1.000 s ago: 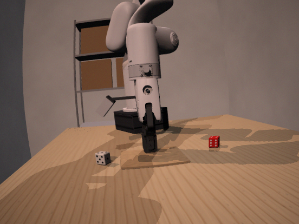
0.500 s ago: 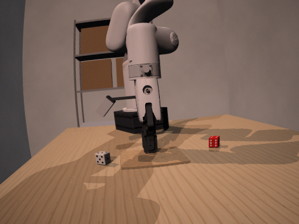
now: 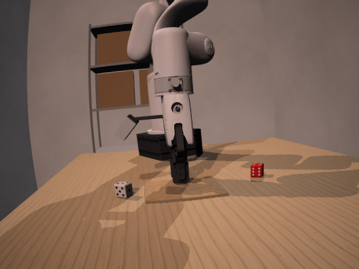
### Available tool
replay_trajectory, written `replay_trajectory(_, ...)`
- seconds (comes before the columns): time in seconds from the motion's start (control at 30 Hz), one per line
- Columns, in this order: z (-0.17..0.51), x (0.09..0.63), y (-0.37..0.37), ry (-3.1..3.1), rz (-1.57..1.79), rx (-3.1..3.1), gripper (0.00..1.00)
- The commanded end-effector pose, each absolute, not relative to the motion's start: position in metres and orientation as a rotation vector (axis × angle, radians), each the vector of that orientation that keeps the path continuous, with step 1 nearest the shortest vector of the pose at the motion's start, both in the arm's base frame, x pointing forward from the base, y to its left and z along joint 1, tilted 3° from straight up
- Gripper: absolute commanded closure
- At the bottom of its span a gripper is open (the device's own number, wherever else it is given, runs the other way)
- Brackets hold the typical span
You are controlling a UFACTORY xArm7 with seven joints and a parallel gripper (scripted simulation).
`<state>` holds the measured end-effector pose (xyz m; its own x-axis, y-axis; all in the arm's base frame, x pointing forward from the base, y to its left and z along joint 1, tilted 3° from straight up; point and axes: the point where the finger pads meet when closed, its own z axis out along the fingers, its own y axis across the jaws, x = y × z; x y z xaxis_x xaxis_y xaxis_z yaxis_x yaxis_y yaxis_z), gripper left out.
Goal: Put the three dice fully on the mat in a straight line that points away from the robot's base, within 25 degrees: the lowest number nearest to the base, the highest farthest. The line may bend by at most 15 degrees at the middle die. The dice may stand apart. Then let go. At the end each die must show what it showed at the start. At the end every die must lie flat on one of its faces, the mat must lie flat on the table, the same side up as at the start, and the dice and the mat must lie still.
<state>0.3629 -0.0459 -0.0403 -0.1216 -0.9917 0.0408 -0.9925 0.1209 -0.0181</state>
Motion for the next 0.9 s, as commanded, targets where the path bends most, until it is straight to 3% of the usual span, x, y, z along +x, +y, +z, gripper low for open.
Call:
replay_trajectory(0.0,-0.036,0.364,-0.046,-2.340,0.066,2.071,0.58)
replay_trajectory(0.87,0.044,0.363,-0.042,-2.340,0.066,2.071,0.58)
